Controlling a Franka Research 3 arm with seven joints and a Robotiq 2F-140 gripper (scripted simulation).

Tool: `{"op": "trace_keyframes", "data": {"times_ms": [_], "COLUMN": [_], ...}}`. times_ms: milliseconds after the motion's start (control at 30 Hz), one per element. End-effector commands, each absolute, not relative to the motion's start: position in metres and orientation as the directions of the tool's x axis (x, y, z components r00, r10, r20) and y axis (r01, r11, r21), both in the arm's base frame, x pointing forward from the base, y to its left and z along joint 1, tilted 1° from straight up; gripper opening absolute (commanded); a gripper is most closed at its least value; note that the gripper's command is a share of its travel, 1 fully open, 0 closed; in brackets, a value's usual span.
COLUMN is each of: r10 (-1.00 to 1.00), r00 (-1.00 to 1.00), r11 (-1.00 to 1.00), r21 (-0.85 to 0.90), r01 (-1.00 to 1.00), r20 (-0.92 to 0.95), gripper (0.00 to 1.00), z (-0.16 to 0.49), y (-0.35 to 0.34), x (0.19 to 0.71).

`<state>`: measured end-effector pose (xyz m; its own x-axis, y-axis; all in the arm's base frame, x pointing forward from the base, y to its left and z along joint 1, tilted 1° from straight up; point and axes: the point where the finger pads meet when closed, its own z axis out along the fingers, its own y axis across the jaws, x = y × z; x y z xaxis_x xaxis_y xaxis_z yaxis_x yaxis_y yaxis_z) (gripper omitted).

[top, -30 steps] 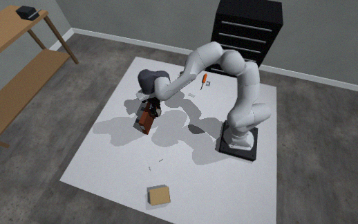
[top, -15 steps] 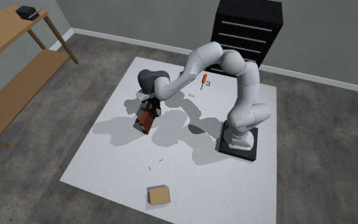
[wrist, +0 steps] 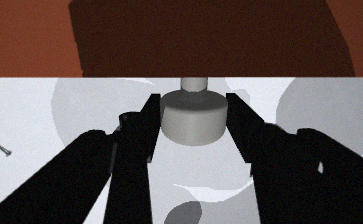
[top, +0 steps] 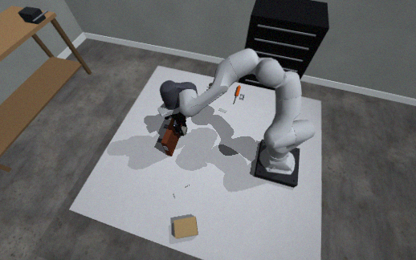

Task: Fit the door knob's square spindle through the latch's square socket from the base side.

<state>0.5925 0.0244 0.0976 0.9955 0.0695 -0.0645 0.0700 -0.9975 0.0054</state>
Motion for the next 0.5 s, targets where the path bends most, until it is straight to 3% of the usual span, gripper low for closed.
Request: {"op": "trace_keyframes", "data": {"times_ms": [0, 467], "r10": [0.074, 0.074], "r00": [0.995, 0.995], "r11": [-0.997, -0.997], "r21": [0.008, 0.008], "r01": [0.075, 0.075], "r20": [-0.061, -0.061], "gripper": [0.42, 0.42], "z": [0.0998, 0.0998], "y": [0.0240, 0.0241], "x": [0.5945, 0.5959]}}
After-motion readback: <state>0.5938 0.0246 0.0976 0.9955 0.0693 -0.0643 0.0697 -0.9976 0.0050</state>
